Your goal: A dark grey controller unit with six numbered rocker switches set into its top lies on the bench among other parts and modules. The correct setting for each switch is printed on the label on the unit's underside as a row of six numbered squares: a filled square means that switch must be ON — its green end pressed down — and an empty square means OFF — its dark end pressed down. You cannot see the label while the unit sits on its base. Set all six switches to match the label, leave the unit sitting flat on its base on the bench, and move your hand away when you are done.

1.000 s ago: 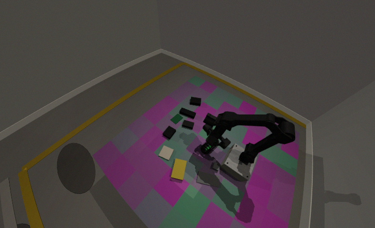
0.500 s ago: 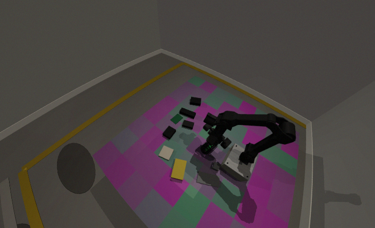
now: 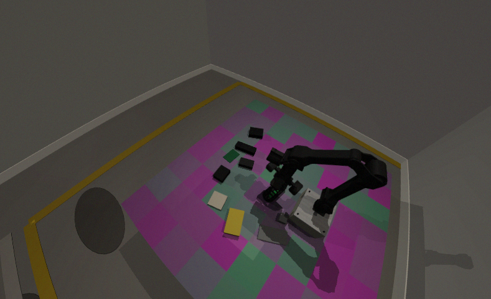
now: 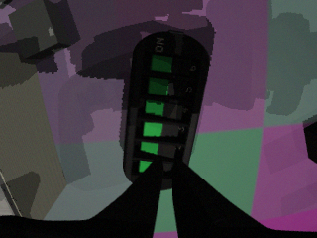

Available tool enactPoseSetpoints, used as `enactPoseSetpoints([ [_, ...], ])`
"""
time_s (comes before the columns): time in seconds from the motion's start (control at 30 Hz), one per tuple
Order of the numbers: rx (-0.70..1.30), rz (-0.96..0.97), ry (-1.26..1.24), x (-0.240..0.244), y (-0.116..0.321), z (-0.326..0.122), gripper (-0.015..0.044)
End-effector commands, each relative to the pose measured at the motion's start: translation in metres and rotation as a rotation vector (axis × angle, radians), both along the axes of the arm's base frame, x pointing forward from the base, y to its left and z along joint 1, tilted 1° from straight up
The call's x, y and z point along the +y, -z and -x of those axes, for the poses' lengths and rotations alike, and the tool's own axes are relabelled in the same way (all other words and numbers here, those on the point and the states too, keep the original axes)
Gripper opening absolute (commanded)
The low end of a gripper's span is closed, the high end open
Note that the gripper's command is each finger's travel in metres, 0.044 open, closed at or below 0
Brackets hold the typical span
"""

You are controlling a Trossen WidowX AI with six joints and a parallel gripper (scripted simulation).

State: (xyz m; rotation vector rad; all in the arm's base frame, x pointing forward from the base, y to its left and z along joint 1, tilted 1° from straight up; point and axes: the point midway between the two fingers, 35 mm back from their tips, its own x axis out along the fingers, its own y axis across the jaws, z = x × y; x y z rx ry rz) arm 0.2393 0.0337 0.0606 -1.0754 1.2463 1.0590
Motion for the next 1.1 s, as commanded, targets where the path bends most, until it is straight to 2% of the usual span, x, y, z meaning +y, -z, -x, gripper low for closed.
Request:
enactPoseSetpoints([
  [0.0,0.0,0.0,0.0,0.0,0.0,0.0,0.0105],
  [0.4,0.0,0.0,0.0,0.0,0.0,0.0,0.042],
  [0.43,0.0,0.0,0.0,0.0,0.0,0.0,0.044],
  [0.5,0.0,0.0,0.0,0.0,0.0,0.0,0.044],
  [0.8,0.008,0.013,0.018,0.013,0.052,0.039,0.0204],
  [1.07,0.008,0.015,0.02,0.013,0.056,0.043,0.0],
])
